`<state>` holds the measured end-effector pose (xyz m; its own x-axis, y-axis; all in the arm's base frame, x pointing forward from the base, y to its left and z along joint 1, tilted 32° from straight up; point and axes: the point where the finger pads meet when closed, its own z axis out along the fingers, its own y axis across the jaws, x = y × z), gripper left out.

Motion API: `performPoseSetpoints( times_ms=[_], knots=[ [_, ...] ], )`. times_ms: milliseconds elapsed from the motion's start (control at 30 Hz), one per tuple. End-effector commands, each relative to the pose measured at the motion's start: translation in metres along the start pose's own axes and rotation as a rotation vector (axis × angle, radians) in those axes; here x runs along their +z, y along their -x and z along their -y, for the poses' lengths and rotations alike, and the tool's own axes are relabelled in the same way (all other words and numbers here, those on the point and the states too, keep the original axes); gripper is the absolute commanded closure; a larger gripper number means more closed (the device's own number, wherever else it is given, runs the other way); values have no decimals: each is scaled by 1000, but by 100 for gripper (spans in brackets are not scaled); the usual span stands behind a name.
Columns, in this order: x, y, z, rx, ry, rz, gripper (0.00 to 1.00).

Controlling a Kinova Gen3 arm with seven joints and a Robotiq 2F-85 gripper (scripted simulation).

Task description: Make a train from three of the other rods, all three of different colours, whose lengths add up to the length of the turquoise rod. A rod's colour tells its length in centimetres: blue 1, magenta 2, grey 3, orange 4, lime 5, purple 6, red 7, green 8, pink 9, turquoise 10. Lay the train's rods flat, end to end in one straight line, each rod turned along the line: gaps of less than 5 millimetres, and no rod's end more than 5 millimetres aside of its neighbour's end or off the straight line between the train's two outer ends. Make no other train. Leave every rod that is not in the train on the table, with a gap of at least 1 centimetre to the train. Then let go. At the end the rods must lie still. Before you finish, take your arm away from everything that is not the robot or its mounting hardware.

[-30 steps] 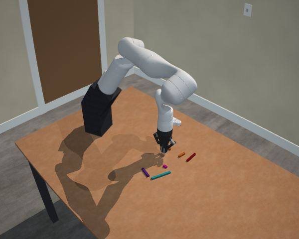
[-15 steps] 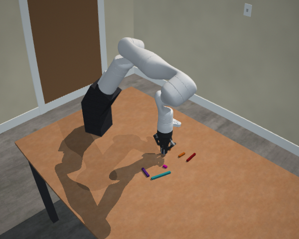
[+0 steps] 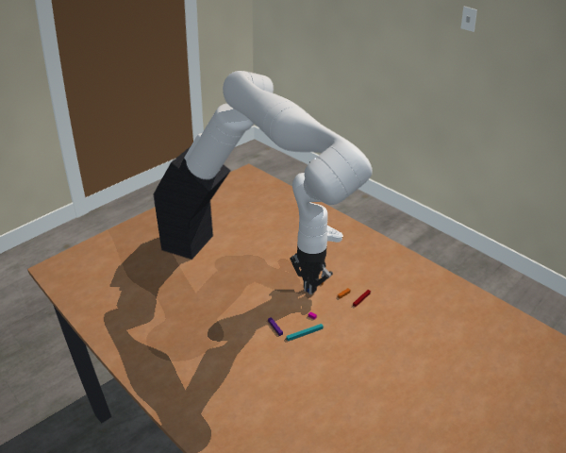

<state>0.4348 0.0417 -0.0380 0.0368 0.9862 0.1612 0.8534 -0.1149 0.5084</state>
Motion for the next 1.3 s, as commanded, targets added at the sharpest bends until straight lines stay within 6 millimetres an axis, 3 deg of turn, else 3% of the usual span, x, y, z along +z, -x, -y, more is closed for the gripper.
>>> performPoseSetpoints(
  times_ms=[0, 867, 1267],
  knots=[
    [0, 0, 0, 0, 0, 0, 95],
    [0, 0, 0, 0, 0, 0, 95],
    [0, 0, 0, 0, 0, 0, 80]
  ],
)
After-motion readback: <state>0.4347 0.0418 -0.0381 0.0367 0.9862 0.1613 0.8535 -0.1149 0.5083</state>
